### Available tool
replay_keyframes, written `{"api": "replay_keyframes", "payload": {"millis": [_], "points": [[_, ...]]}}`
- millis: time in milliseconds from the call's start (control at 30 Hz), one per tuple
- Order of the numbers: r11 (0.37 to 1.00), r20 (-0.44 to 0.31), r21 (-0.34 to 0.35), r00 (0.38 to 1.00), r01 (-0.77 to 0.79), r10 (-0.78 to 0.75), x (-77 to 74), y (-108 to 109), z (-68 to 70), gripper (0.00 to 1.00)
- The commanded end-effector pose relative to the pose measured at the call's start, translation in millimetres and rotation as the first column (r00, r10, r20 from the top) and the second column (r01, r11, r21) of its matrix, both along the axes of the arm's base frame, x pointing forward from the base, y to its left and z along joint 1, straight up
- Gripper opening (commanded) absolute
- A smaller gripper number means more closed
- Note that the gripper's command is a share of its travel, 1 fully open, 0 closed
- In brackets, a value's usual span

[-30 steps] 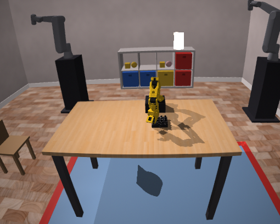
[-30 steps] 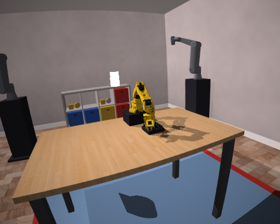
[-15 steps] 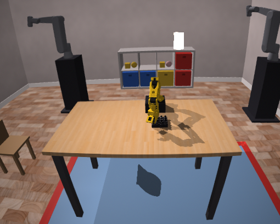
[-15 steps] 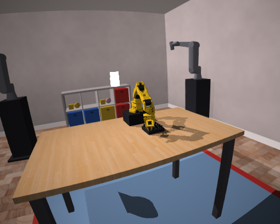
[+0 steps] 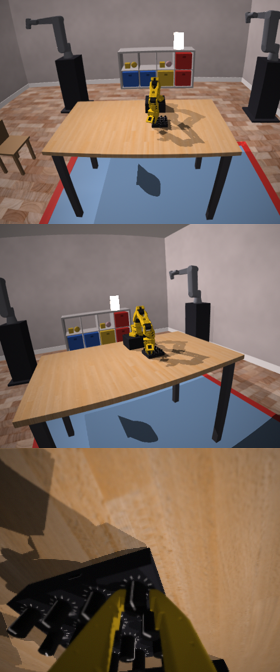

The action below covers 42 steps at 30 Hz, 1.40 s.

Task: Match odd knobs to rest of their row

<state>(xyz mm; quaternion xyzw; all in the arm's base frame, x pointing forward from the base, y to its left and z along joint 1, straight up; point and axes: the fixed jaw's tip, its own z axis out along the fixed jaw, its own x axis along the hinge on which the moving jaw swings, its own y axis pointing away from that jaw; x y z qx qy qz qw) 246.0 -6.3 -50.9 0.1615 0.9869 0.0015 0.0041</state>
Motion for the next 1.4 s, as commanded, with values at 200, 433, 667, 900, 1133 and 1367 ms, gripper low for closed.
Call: {"api": "replay_keyframes", "payload": {"millis": [200, 433, 667, 900, 1133, 1367], "points": [[1.0, -0.013, -0.001, 1.0, 0.009, -0.009, -2.6, -0.2, -1.6, 0.08], [1.0, -0.013, -0.001, 1.0, 0.009, -0.009, -2.3, -0.3, 2.4, 0.08], [1.0, -0.013, -0.001, 1.0, 0.009, -0.009, -1.9, -0.3, 11.8, 0.08], [1.0, -0.013, -0.001, 1.0, 0.009, -0.009, -1.9, -0.3, 19.7, 0.08], [1.0, -0.013, -0.001, 1.0, 0.009, -0.009, -2.2, -0.3, 29.1, 0.08], [1.0, -0.013, -0.001, 1.0, 0.009, -0.009, -2.6, -0.3, 34.0, 0.08]]}}
